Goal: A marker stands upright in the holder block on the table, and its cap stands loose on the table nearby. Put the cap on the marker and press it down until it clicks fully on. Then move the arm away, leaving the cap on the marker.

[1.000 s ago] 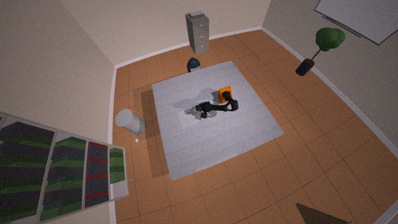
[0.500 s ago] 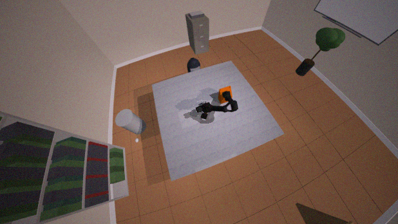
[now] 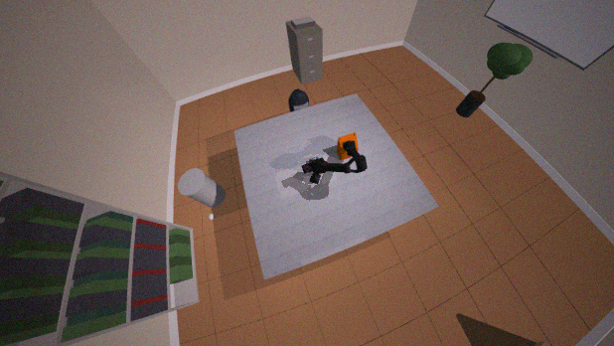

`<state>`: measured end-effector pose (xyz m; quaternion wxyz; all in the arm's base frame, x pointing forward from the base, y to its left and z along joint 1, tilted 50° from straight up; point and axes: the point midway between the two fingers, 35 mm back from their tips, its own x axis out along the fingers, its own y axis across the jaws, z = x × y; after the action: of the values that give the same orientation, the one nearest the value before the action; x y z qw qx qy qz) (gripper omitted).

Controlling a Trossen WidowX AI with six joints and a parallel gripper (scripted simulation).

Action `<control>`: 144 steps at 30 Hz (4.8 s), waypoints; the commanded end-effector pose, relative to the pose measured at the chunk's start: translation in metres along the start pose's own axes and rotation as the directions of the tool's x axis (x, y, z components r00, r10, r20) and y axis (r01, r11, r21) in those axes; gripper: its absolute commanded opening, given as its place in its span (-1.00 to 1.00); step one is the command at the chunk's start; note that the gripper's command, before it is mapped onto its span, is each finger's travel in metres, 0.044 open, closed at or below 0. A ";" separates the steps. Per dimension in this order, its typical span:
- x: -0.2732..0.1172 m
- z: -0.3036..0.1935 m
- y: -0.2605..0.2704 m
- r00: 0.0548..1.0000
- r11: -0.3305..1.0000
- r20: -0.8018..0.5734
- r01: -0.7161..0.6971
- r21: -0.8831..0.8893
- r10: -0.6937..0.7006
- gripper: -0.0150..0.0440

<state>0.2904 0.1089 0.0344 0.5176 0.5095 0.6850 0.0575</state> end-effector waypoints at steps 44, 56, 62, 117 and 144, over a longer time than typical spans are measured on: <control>-0.087 0.038 -0.051 1.000 1.000 0.022 0.012 0.002 -0.012 -0.49; -0.105 0.051 -0.084 1.000 1.000 0.016 0.008 -0.002 -0.008 -0.49; -0.113 0.055 -0.101 1.000 1.000 0.007 0.000 -0.003 0.000 -0.49; -0.056 0.055 -0.102 1.000 1.000 0.005 -0.003 -0.003 0.003 -0.49; -0.129 0.056 -0.103 1.000 1.000 0.008 0.004 -0.007 -0.004 1.00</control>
<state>0.2620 -0.0352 0.0065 0.5136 0.5076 0.6893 0.0582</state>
